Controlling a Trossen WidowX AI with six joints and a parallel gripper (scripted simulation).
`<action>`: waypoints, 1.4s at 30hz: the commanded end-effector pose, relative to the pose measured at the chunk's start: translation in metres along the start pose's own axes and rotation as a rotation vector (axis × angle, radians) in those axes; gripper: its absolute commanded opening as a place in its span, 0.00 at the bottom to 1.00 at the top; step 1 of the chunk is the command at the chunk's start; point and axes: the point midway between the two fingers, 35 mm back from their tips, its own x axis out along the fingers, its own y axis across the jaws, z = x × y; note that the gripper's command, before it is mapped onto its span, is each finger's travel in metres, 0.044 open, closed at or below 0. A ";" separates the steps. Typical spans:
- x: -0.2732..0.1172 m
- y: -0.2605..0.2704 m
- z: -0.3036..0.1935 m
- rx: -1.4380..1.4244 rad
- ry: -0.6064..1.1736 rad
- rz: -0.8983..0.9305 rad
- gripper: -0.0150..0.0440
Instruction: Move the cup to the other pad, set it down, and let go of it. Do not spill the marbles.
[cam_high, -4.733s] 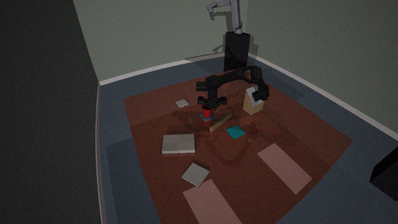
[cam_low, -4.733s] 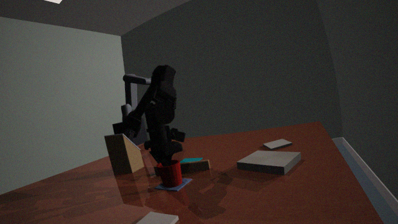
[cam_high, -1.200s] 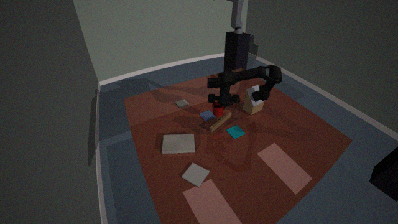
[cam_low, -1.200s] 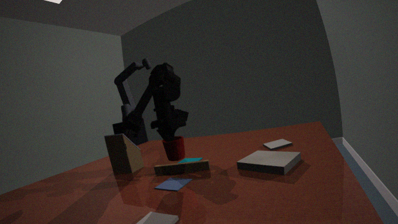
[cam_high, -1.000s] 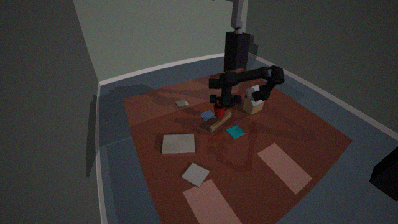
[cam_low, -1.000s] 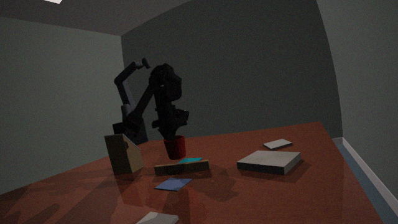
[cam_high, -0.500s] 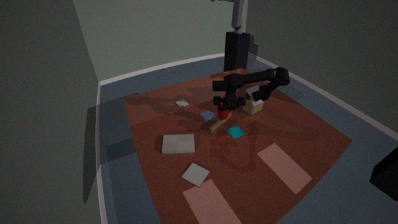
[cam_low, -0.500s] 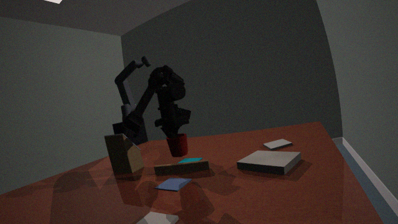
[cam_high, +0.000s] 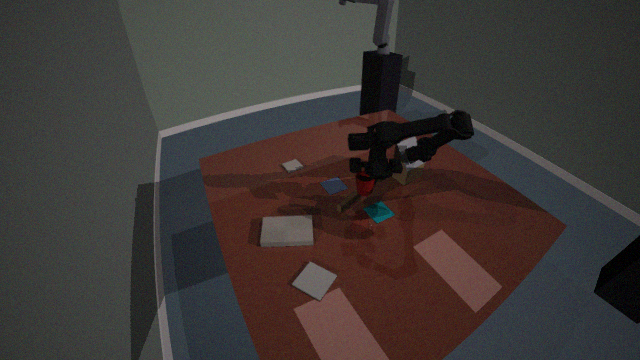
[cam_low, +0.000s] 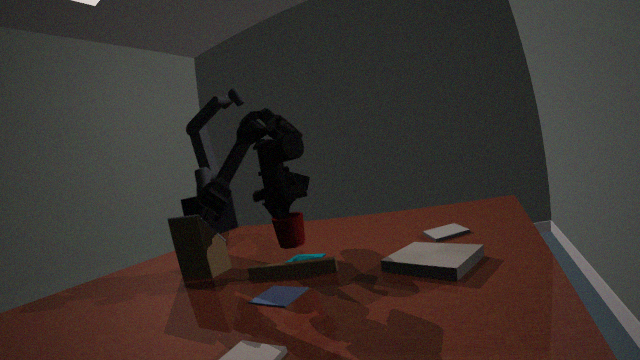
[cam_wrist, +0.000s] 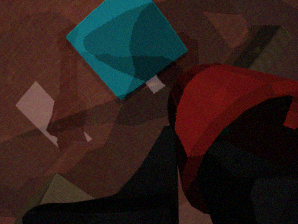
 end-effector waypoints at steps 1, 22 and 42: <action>0.001 0.008 0.005 0.007 -0.005 0.005 0.25; 0.001 0.039 0.032 0.007 -0.006 0.006 0.25; 0.007 0.060 0.047 0.007 -0.007 0.007 0.25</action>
